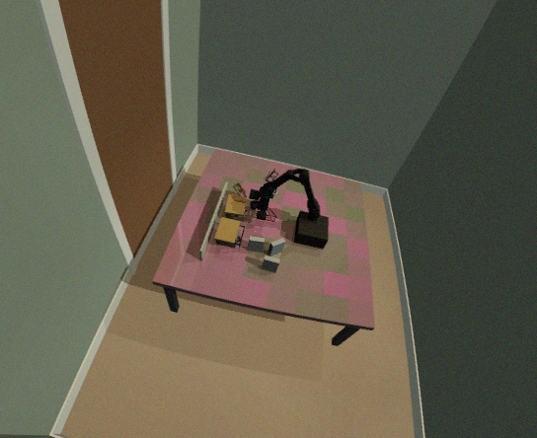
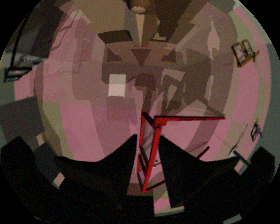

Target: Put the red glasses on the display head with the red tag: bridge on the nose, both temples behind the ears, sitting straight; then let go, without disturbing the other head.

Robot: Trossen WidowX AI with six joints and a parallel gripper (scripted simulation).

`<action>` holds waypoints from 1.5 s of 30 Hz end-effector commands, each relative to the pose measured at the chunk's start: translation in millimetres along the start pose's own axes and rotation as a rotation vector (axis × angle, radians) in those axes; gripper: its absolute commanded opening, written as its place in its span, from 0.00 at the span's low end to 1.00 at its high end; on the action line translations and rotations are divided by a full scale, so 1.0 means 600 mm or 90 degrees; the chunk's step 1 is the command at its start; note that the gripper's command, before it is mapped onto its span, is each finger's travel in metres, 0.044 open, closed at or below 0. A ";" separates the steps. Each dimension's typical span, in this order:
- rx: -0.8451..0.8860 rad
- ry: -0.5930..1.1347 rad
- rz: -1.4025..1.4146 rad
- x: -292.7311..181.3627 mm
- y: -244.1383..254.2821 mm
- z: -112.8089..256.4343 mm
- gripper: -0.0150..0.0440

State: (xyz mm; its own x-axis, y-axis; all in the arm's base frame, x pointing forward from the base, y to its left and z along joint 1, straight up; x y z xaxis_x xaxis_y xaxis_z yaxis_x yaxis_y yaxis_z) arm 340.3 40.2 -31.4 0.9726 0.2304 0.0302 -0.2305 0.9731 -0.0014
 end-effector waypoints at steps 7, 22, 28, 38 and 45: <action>0.000 0.001 -0.004 -0.001 -0.004 -0.001 0.44; 0.000 0.001 -0.004 -0.001 -0.004 -0.001 0.27; 0.000 0.001 -0.003 -0.001 -0.004 0.001 0.25; -0.002 0.000 -0.002 0.007 -0.004 0.109 0.25; -0.003 0.000 -0.002 0.012 -0.003 0.169 0.25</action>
State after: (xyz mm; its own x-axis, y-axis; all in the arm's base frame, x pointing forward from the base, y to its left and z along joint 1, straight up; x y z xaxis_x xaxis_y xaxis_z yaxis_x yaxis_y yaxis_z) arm 345.7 39.9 60.8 0.9721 0.2304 0.0431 -0.2305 0.9731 -0.0017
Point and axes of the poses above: the point midway between the two fingers, 35 mm back from their tips, its own z axis back along the fingers, its own y axis across the jaws, x = y × z, the point moved 1 cm from there along z, back along the fingers, and after that the axes turned 7 degrees about z, right-handed, at the moved point
